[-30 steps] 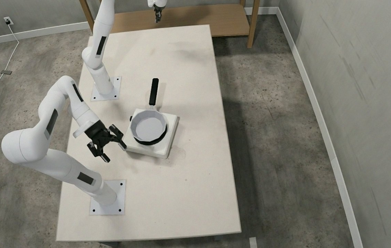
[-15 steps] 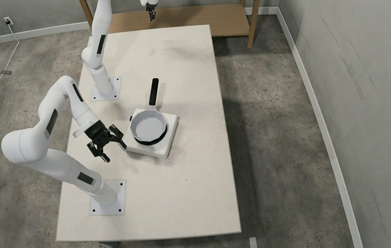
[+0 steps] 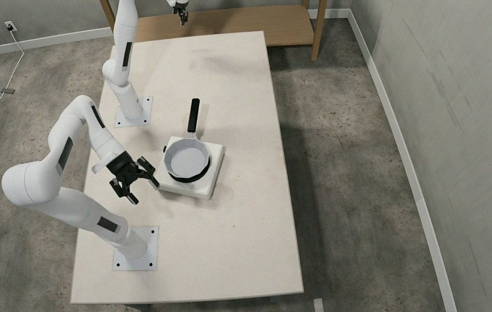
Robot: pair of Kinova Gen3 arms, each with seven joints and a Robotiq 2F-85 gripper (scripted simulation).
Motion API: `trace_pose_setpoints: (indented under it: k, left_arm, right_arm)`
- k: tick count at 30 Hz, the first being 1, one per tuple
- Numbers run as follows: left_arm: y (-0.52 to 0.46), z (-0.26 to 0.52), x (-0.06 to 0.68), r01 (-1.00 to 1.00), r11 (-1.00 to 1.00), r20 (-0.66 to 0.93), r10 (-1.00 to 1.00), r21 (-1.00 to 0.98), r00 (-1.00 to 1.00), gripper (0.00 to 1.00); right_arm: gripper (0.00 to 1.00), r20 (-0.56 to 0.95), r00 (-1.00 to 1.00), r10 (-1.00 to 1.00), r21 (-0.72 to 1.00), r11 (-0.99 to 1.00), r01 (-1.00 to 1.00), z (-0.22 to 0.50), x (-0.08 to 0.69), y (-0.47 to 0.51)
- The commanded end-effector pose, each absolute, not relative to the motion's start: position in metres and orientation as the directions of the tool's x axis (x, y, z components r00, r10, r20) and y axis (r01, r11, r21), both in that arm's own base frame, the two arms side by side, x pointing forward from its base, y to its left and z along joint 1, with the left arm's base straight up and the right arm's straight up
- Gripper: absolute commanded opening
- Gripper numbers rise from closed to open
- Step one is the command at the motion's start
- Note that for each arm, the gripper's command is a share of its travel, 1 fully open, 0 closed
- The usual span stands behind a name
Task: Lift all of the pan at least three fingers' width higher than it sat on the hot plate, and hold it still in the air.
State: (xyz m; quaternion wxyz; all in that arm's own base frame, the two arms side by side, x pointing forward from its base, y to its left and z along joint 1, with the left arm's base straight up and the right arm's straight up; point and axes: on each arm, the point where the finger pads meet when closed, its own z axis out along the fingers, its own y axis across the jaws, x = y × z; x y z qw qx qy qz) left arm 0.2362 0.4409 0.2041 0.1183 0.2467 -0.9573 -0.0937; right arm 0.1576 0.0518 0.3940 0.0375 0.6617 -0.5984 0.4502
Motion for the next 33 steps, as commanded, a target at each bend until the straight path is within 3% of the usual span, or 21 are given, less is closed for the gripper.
trace_pose_setpoints:
  k: [1,33]
  left_arm:
    - [0.446,0.204,0.221,-0.515,0.826,0.155,-0.553,0.228,-0.819,1.0]
    - [0.461,0.2,0.109,-0.854,0.503,0.065,-0.864,0.13,-0.499,1.0]
  right_arm:
    - [1.0,0.64,-0.122,-0.758,-0.49,-0.281,-0.825,0.394,0.158,0.052]
    - [1.0,0.64,-0.122,-0.758,-0.49,-0.281,-0.825,0.394,0.158,0.052]
